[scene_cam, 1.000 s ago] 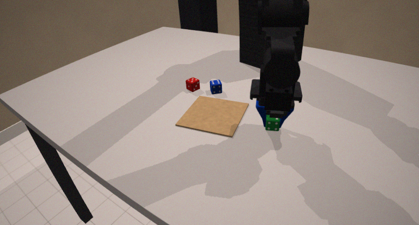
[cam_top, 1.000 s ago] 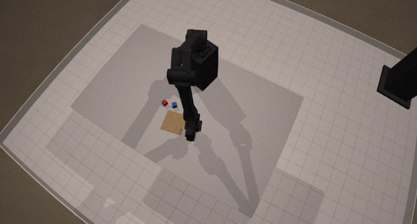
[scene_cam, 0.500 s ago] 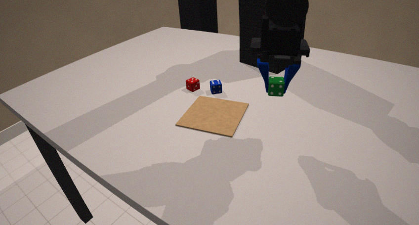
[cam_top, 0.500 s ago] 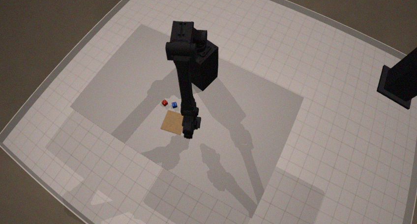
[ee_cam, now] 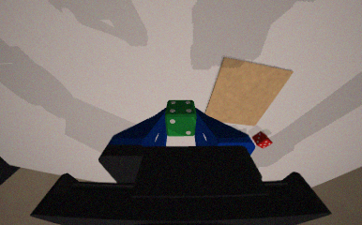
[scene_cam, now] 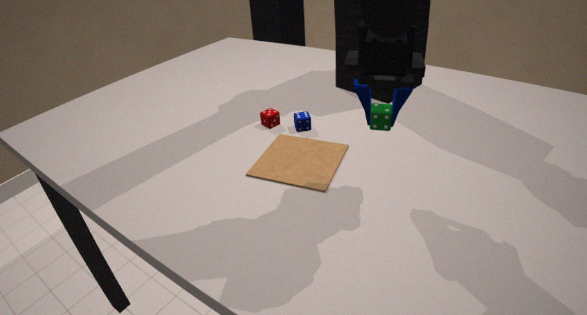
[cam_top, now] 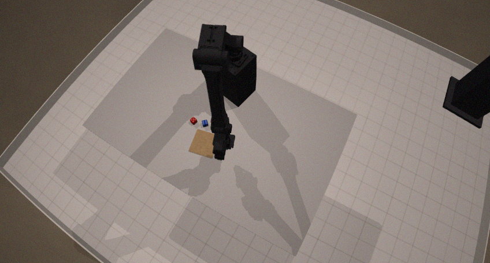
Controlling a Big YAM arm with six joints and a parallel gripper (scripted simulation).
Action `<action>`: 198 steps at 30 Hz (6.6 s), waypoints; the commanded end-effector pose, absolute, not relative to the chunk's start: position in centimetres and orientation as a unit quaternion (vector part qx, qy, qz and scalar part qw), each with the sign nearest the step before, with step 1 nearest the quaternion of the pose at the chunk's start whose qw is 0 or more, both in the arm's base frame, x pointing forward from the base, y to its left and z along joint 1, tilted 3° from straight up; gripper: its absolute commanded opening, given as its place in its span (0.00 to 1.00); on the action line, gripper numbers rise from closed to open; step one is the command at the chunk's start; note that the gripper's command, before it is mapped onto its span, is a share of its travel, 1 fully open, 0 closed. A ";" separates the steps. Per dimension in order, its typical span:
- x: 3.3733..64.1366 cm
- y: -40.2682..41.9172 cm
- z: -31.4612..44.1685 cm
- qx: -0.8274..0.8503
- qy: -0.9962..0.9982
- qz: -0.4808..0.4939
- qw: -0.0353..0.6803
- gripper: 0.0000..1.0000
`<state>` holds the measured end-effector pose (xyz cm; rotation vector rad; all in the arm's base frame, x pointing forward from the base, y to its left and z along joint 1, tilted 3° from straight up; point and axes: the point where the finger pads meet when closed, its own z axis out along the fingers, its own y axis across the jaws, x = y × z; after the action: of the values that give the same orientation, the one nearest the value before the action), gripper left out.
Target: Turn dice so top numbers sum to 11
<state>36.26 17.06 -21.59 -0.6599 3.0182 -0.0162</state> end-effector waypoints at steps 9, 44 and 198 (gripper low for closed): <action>35.3 3.0 -20.0 -0.049 0.998 -0.003 0.044 0.26; 34.9 2.9 -27.4 -0.049 0.998 -0.005 0.031 0.26; 35.1 2.7 -31.0 -0.049 0.998 -0.005 0.032 0.33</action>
<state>34.57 3.01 -30.97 -0.1531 3.0915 -0.0147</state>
